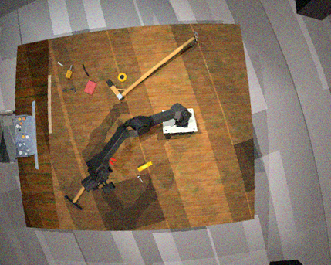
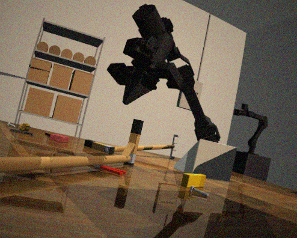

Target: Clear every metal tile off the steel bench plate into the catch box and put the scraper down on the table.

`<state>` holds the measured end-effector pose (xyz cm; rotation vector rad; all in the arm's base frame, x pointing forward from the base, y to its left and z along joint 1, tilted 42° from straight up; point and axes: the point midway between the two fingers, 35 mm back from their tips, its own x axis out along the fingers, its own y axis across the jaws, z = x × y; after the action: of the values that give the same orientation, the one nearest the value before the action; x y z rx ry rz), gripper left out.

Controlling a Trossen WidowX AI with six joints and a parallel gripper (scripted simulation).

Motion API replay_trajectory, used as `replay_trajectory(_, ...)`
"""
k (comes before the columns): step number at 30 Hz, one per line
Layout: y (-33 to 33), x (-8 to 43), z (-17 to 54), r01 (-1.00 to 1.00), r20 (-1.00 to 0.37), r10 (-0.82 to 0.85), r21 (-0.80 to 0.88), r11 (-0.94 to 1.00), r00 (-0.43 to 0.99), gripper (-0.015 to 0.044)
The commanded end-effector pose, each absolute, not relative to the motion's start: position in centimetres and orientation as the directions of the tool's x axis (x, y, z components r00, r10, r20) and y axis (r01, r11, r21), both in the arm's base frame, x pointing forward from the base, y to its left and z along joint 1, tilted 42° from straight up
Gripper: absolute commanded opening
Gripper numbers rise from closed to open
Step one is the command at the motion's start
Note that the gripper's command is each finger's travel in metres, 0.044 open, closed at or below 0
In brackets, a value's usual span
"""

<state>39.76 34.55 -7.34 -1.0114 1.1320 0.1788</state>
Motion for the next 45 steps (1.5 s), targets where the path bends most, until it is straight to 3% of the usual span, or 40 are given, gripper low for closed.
replay_trajectory(1, 33.8, 40.2, -8.1, -0.585, -0.811, -0.361, -0.583, 0.564, 0.46, 0.0)
replay_trajectory(45, 27.5, 42.0, -15.8, -0.584, -0.809, -0.363, -0.586, 0.562, 0.462, 0.0)
